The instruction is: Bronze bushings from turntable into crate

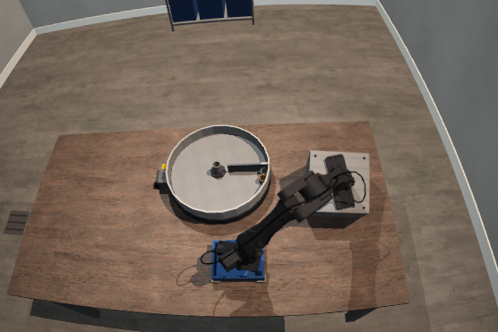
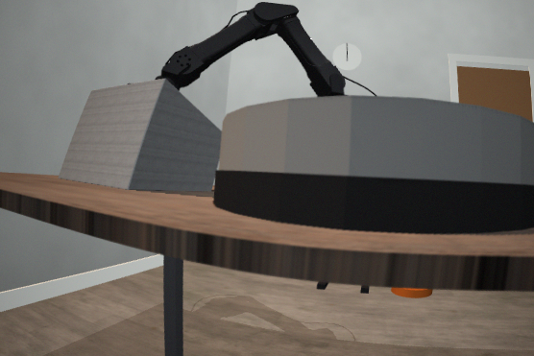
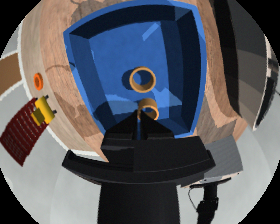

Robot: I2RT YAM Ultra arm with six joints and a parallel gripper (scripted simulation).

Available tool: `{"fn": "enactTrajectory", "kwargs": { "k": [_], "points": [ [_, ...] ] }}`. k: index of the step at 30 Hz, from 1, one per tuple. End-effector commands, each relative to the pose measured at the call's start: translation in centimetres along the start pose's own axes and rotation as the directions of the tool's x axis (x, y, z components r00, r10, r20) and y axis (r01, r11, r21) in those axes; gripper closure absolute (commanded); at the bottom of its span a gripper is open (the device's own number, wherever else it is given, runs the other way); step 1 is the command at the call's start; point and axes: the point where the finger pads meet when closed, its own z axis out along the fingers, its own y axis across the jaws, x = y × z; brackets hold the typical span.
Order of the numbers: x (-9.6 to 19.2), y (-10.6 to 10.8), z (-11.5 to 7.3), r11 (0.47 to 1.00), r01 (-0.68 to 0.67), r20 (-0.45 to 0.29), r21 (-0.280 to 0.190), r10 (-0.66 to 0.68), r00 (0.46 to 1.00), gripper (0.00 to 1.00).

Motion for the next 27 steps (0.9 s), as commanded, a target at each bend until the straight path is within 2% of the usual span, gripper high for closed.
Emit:
{"fn": "enactTrajectory", "kwargs": {
  "k": [1, 14, 15, 27],
  "points": [
    [-0.26, -0.41, -0.15, 1.0, -0.011, 0.007, 0.003, 0.011, 1.0, 1.0],
    [-0.26, -0.41, -0.15, 1.0, -0.011, 0.007, 0.003, 0.011, 1.0, 1.0],
    [-0.26, -0.41, -0.15, 1.0, -0.011, 0.007, 0.003, 0.011, 1.0, 0.86],
    [-0.23, -0.42, -0.15, 1.0, -0.011, 0.006, 0.004, 0.011, 1.0, 0.86]
  ]
}}
